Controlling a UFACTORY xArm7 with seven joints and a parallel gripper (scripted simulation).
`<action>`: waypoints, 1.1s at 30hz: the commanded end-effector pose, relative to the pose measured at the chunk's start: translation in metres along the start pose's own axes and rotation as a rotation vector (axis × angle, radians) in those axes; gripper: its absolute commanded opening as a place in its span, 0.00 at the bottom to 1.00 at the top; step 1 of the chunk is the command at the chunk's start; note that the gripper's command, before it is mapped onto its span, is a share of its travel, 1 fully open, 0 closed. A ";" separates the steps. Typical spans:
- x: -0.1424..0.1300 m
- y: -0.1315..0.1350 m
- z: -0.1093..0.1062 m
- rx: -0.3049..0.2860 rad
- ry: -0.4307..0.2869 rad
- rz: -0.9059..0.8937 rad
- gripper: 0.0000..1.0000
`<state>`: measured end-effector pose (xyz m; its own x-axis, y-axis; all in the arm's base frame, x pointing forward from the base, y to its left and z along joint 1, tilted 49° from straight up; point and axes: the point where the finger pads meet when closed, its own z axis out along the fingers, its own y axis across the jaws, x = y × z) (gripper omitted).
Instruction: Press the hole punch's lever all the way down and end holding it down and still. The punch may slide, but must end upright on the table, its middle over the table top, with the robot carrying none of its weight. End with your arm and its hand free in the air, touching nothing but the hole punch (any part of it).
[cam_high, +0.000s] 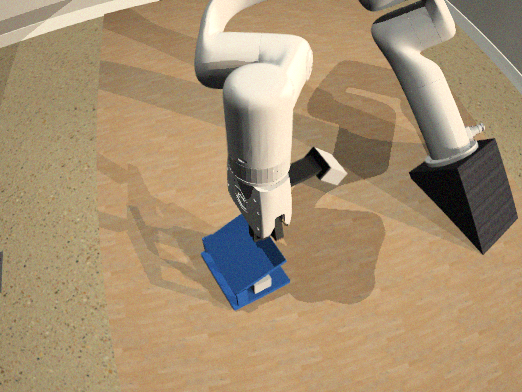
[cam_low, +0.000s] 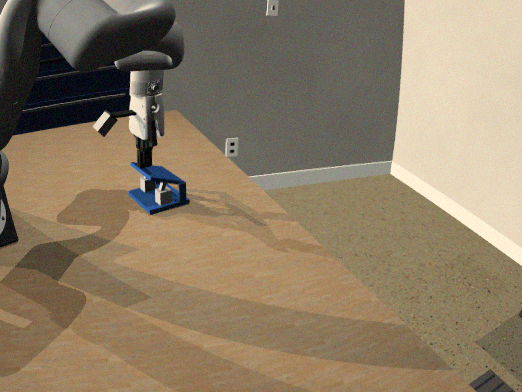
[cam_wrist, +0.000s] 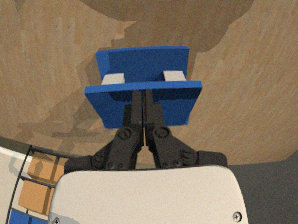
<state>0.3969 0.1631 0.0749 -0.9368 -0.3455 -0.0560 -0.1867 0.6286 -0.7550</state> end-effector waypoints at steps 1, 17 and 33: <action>-0.001 0.001 -0.001 -0.003 -0.004 -0.001 0.00; -0.001 0.001 0.000 -0.003 -0.004 -0.001 0.00; -0.001 0.001 0.010 -0.003 -0.004 -0.001 0.00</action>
<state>0.3994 0.1573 0.0680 -0.9360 -0.3477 -0.0558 -0.1887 0.6292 -0.7540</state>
